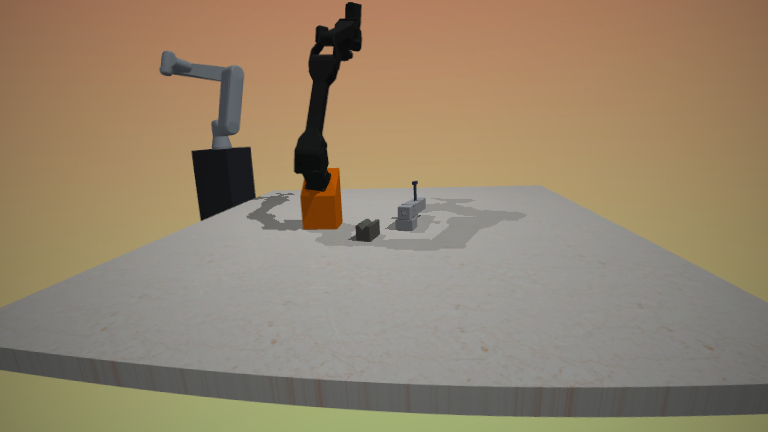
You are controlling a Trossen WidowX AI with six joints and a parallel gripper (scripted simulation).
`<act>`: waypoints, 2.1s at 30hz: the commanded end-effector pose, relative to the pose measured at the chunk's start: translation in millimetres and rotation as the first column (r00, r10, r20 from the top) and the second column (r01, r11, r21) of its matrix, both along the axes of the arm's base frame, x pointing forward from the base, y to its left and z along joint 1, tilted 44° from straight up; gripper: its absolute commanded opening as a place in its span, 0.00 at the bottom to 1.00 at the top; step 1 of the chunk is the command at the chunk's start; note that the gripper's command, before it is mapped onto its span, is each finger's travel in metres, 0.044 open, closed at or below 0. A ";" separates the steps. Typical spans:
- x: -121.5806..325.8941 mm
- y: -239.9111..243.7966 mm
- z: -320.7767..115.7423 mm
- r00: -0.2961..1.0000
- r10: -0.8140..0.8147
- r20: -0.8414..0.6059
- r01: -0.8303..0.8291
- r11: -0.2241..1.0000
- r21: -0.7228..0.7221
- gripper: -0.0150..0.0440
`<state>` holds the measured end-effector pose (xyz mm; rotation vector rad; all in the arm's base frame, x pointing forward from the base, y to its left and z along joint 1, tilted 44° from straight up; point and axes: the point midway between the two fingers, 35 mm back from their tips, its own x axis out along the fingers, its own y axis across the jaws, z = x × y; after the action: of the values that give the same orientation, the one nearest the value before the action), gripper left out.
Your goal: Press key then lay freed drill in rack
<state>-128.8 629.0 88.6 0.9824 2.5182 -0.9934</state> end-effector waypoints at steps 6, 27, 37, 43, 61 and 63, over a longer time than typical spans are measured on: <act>0.0 0.0 0.0 1.000 0.000 0.000 0.000 1.000 0.000 0.67; 263.5 -108.2 -106.5 0.606 -0.657 0.448 0.783 0.395 -0.480 0.25; 362.6 -253.9 -134.8 0.211 -0.606 0.767 0.892 -0.201 -0.405 0.25; 393.7 -352.3 -134.9 0.015 -0.429 0.903 0.837 -0.489 -0.246 0.25; 403.6 -511.2 -110.9 -0.178 -0.011 0.984 0.655 -0.747 0.110 0.25; 403.4 -513.9 -111.8 -0.182 -0.003 0.983 0.654 -0.747 0.119 0.25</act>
<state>274.6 119.3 -21.7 1.9810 -0.7721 -1.6618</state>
